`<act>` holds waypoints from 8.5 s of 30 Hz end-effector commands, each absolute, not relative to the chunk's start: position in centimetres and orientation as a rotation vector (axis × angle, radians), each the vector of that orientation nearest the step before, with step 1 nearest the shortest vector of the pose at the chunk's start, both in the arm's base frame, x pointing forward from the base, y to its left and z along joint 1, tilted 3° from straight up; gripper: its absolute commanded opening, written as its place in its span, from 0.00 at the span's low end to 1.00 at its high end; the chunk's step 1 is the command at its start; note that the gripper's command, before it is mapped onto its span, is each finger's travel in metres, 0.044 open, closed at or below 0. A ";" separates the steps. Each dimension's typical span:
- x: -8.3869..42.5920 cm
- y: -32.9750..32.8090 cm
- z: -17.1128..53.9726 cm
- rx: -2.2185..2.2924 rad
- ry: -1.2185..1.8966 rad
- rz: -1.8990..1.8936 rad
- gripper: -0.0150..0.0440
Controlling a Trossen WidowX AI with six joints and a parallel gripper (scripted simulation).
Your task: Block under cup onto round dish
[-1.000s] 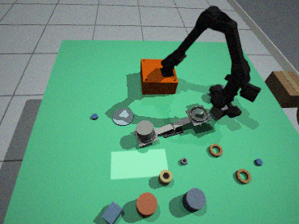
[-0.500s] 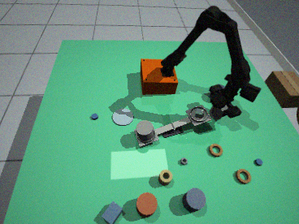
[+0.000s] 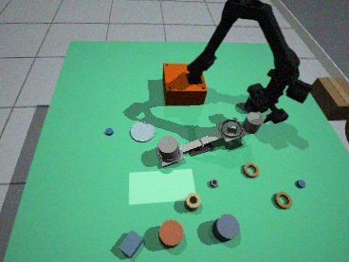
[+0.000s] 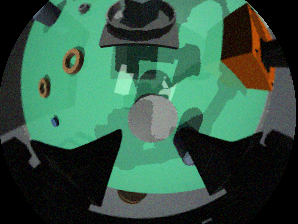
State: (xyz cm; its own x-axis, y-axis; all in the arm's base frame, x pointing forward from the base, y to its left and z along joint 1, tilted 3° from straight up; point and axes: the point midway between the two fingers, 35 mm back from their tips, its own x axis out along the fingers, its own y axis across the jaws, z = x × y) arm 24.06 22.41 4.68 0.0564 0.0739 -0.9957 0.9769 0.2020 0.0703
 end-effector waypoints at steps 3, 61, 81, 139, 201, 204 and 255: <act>24.4 22.1 6.0 1.067 1.356 -0.836 0.69; 28.3 10.1 9.1 -0.582 1.396 0.607 0.69; 28.3 8.2 8.0 -0.820 1.334 0.821 0.69; 27.9 8.0 13.7 -0.820 1.334 0.821 0.25; 20.8 -25.6 2.7 -0.840 1.358 0.804 0.25; 20.1 -26.2 2.4 -0.840 1.356 0.807 0.25; 20.2 -26.3 1.2 -0.842 1.357 0.805 1.00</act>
State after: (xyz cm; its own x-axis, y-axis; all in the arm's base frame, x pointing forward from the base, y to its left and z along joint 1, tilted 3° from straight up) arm 19.98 -25.82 -2.19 0.0322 0.0267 -0.9991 -0.8738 0.4860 -0.0152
